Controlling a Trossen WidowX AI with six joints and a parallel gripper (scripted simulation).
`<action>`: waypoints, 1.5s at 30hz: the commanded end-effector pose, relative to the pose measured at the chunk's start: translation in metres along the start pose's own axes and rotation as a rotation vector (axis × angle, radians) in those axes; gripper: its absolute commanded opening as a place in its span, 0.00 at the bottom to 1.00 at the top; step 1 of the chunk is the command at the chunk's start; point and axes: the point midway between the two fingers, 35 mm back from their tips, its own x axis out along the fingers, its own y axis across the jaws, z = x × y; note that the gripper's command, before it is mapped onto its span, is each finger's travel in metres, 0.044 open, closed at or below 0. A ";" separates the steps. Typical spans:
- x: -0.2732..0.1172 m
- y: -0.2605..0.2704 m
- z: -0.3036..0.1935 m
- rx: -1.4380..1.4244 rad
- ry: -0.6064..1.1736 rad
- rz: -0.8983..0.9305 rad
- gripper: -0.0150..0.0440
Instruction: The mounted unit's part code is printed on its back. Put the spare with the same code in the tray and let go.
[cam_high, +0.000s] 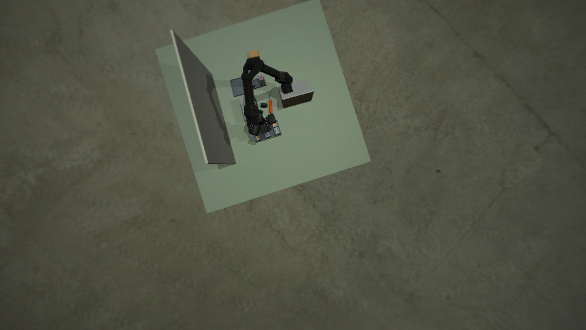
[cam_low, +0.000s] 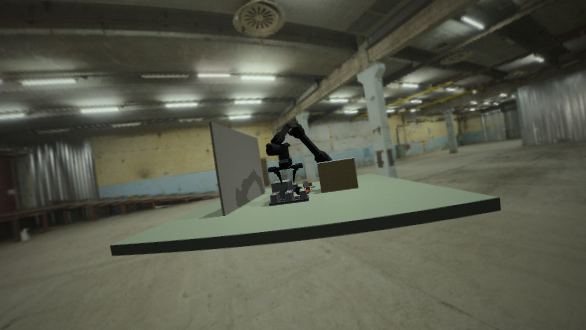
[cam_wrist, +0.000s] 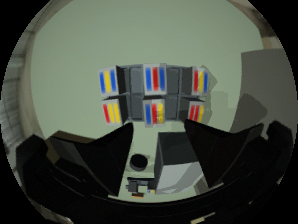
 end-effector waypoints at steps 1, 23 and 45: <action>0.012 0.002 -0.001 -0.010 0.015 0.010 0.76; 0.049 0.001 -0.002 -0.010 0.016 0.010 0.76; 0.077 0.004 -0.004 -0.009 0.019 0.010 0.76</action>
